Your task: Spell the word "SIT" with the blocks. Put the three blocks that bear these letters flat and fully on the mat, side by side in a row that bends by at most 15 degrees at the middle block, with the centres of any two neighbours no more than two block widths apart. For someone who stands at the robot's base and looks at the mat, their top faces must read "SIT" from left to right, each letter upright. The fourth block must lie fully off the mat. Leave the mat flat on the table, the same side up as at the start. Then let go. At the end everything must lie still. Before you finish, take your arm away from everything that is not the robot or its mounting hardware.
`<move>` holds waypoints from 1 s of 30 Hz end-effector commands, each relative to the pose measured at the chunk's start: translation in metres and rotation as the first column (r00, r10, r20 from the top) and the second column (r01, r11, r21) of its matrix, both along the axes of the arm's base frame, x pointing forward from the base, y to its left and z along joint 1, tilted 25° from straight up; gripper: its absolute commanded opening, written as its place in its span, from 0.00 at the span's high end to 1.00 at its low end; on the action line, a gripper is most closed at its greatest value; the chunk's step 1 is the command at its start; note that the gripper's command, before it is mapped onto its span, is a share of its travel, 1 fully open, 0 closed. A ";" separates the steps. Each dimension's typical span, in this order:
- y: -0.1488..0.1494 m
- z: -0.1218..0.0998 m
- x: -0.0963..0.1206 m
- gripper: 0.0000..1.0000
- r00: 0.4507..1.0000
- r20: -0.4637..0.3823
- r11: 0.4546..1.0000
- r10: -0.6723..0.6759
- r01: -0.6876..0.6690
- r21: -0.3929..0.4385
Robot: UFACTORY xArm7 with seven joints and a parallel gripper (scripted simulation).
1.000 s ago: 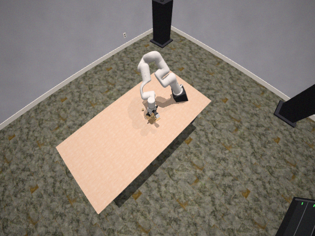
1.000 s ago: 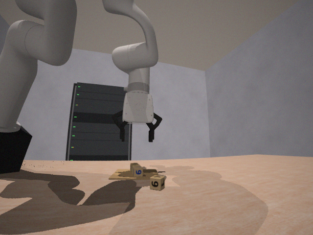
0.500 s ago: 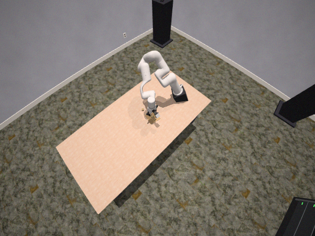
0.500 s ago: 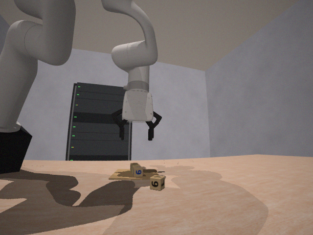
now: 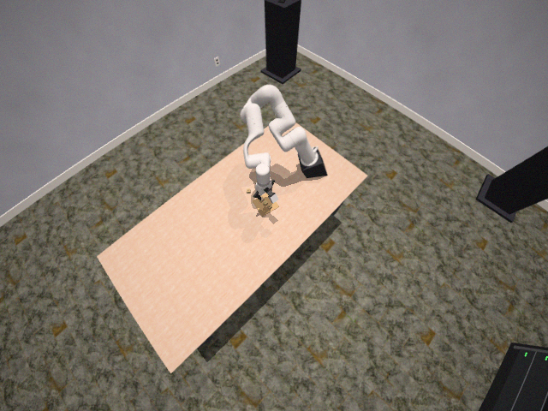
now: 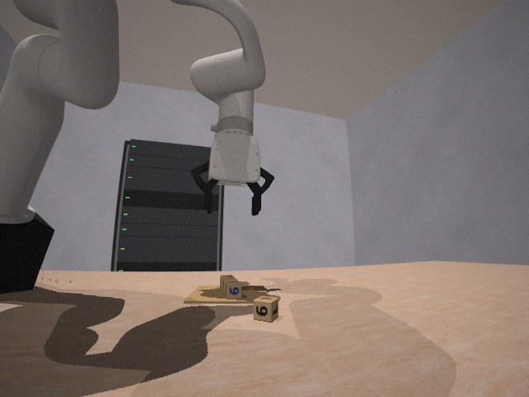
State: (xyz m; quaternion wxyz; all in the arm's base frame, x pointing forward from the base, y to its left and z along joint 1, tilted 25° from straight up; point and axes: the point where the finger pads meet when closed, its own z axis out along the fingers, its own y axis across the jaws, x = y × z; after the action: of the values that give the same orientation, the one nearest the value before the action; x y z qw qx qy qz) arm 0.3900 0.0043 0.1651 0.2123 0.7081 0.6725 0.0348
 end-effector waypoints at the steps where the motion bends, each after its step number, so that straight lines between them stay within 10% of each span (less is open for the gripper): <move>1: 0.005 0.023 -0.010 0.00 1.000 0.001 1.000 0.001 -0.001 0.001; 30: 0.008 0.033 -0.014 0.00 1.000 0.001 1.000 0.001 -0.001 0.001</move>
State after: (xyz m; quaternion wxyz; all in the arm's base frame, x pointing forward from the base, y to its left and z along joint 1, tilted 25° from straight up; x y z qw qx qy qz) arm 0.3755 0.0121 0.1970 0.2116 0.7082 0.6727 0.0343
